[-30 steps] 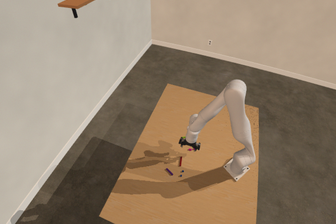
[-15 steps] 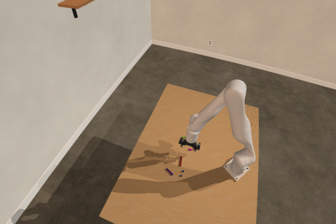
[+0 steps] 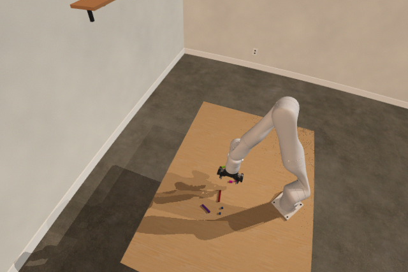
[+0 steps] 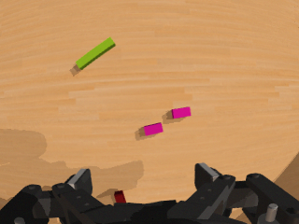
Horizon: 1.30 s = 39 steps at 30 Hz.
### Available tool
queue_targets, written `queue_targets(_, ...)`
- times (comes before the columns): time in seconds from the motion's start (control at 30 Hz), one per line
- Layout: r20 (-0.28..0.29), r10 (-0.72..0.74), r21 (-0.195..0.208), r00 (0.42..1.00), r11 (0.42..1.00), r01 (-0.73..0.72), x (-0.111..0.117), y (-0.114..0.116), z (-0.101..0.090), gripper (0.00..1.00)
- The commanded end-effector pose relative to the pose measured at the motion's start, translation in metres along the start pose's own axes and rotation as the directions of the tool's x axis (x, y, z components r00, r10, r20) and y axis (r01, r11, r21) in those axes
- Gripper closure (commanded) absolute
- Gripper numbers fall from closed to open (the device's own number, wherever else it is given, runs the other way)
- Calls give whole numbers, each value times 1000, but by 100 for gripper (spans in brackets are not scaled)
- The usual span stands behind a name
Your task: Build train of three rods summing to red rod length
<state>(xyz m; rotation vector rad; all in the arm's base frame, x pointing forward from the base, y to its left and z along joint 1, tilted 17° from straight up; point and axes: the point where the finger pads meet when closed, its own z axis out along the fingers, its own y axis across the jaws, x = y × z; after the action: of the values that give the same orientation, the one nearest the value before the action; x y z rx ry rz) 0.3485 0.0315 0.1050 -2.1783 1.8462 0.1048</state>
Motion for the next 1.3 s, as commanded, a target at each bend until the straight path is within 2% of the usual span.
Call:
queue_targets(0.0, -1, 0, 1, 1000, 1000, 0, 0, 0, 0, 0)
queue_targets(0.63, -1, 48, 0, 999, 999, -48, -2, -1, 0, 0)
queue_targets(1.27, -1, 228, -2, 974, 974, -228, -10, -1, -1, 0)
